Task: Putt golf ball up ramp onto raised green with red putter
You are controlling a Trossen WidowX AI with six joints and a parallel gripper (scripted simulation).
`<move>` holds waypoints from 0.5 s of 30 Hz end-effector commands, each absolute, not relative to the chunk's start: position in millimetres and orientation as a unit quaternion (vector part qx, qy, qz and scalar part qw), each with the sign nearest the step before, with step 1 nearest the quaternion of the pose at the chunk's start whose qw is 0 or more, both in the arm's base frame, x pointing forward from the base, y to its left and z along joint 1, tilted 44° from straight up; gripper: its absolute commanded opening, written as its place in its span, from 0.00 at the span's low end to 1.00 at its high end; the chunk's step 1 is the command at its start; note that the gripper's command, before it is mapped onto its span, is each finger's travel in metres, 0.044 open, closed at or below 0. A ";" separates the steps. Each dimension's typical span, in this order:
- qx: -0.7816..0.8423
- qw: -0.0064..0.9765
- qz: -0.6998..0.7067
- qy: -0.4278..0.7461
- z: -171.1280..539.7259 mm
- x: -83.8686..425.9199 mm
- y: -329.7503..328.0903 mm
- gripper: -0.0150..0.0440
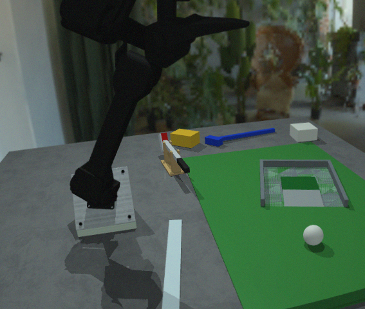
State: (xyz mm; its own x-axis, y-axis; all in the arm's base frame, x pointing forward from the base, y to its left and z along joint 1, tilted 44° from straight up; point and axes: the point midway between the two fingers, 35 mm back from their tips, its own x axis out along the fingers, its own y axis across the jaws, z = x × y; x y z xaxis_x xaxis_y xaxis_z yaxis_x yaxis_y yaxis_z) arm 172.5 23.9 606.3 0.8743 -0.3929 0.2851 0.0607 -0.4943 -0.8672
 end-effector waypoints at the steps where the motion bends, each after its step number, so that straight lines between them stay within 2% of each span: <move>1: -0.832 0.495 -0.231 0.096 606.9 171.4 23.4 0.98; 2: -0.828 0.503 -0.232 0.087 608.8 168.4 21.6 1.00; 15: -0.662 0.699 -0.245 -0.110 631.0 128.3 -55.6 1.00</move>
State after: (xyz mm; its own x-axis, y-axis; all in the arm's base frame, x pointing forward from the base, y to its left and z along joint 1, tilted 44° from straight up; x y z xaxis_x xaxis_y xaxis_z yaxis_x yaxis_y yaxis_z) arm 131.1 -31.3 629.6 0.8695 -0.2226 0.4409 0.4188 -0.1408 -0.8971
